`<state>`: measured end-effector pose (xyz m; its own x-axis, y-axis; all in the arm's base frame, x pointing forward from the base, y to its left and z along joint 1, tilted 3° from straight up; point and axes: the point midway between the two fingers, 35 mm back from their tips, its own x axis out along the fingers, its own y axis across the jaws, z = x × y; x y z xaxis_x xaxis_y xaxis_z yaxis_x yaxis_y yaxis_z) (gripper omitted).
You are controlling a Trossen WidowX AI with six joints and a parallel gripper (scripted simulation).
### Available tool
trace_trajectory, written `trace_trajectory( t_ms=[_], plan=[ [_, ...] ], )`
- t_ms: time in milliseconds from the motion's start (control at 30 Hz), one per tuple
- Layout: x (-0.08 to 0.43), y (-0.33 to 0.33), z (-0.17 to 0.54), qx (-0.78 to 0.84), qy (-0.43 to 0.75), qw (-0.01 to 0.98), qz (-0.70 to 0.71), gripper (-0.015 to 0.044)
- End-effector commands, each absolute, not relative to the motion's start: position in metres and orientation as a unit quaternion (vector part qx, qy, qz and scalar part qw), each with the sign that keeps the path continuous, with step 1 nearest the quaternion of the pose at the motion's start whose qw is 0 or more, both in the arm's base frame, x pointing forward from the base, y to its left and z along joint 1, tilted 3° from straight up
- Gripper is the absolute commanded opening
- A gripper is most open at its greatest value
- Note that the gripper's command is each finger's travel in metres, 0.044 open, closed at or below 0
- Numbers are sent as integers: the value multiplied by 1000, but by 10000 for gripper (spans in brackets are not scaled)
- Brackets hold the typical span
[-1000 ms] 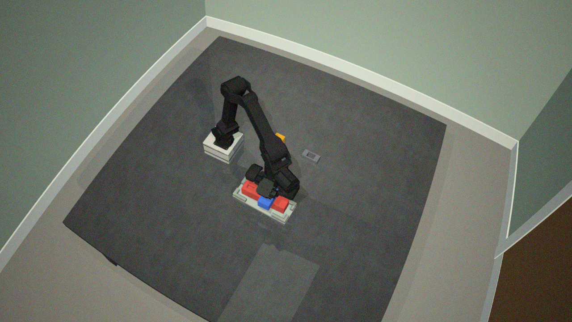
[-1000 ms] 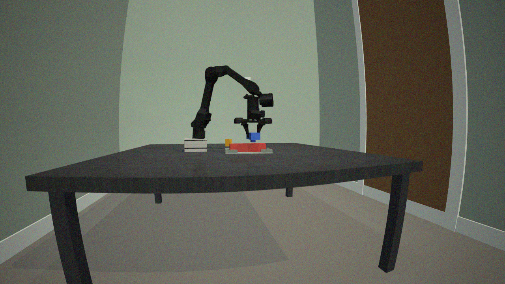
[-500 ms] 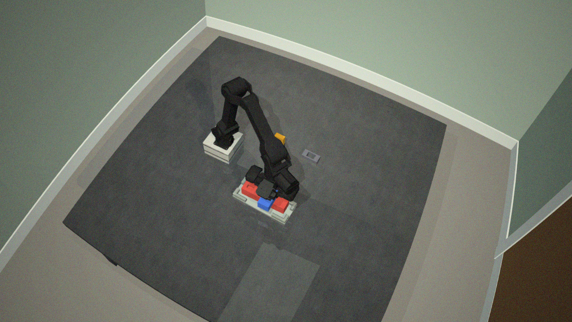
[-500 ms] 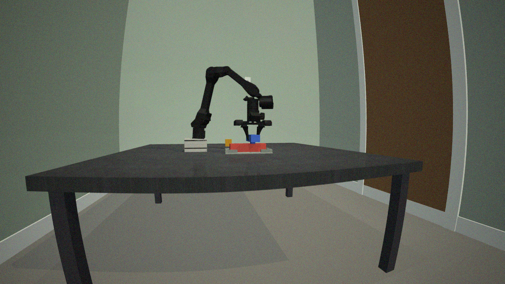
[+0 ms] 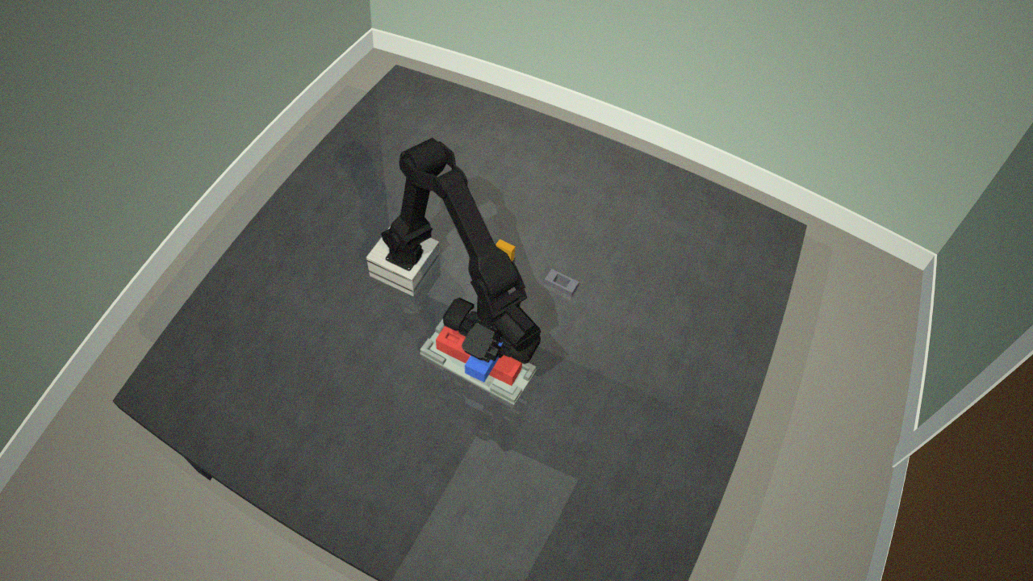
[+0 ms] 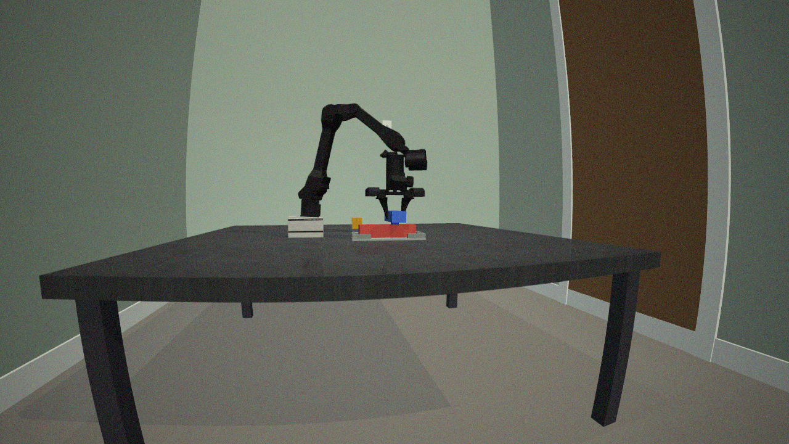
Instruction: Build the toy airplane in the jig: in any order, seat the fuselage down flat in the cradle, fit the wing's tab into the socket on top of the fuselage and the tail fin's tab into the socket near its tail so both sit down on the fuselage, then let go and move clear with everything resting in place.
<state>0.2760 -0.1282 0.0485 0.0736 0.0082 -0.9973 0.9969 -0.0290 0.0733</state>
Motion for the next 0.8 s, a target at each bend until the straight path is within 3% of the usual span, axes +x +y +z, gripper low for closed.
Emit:
trace_trajectory(
  t_ms=[0,167,500,767],
  plan=[
    [276,-128,49,528,476,509,-486,319],
    [276,-128,49,528,476,509,-486,440],
    [276,-129,52,528,476,509,-486,440],
    [270,-129,134,529,475,507,-486,440]
  ],
)
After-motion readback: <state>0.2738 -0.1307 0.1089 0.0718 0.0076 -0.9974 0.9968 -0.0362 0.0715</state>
